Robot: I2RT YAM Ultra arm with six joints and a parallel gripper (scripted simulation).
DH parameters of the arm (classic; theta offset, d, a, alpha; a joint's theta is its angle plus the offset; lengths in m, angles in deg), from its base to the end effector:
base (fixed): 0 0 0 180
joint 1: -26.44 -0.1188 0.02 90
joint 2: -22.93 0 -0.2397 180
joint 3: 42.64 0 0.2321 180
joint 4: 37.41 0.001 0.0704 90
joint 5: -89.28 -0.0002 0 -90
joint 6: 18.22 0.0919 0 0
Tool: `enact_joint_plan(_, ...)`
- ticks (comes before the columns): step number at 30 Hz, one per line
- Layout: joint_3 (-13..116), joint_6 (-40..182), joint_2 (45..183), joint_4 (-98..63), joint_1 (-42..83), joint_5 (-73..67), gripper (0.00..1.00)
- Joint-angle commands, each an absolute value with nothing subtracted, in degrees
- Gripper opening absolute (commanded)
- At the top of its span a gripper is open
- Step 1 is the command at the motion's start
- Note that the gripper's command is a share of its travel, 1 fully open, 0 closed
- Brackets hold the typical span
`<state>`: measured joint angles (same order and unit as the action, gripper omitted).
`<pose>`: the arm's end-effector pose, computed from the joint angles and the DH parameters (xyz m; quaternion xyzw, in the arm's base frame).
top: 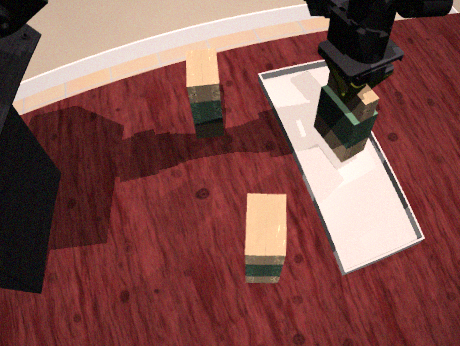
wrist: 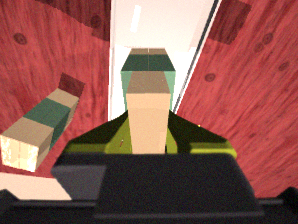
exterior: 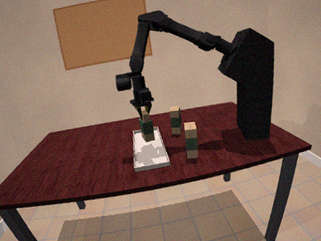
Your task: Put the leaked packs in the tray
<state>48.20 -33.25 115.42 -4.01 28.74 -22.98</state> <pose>0.3879 -0.0494 0.2622 -0.6244 0.6131 -0.4661 0.1303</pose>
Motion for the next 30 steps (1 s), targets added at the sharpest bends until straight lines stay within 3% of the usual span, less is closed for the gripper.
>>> enact_joint_plan(1, 49.94, -32.77, 113.98, -2.90, 27.36, -22.59, 0.23)
enact_joint_plan(30, 50.80, -34.10, 118.54, -6.51, 29.49, -21.70, 0.23)
